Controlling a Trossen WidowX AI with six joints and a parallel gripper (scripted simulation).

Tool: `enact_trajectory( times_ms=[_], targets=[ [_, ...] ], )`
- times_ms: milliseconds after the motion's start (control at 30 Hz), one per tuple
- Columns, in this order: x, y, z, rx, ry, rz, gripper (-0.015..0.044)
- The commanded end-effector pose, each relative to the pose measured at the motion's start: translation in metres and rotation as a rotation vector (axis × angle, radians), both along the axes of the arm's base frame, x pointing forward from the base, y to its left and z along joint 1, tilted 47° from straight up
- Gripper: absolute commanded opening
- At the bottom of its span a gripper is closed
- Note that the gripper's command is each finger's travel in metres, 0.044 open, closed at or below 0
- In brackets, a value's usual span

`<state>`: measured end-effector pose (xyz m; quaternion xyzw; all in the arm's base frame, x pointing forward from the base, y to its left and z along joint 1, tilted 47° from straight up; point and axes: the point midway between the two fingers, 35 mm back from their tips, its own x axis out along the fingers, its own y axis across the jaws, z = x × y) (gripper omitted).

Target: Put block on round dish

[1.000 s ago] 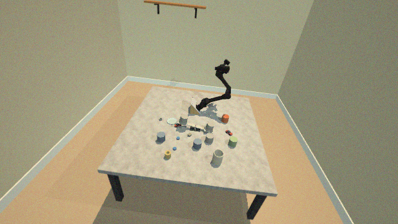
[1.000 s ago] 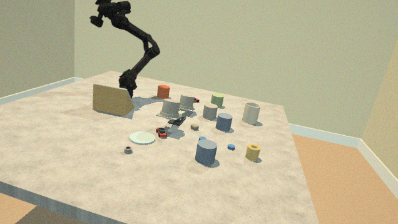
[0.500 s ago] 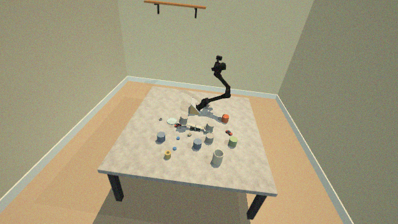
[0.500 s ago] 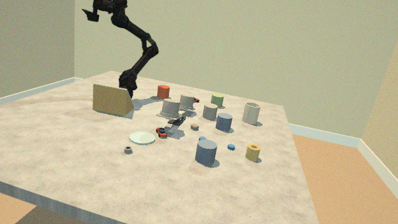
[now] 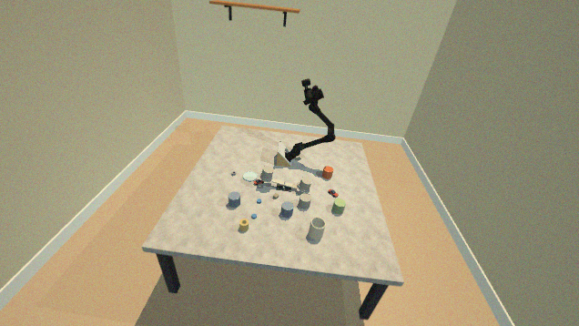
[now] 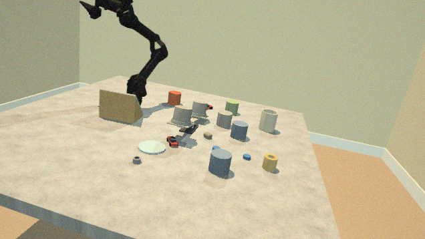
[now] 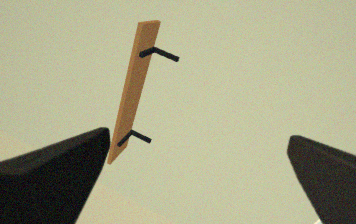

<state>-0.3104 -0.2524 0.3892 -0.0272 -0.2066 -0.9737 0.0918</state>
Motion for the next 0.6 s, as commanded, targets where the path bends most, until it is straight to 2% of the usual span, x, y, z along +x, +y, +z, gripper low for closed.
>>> enact_trajectory(
  times_ms=[0,567],
  targets=[
    [0.008,-0.021,-0.016,0.116,-0.028,0.087,0.0440],
    [0.059,-0.090,-0.088,0.555,-0.114,0.463,0.0440]
  ],
)
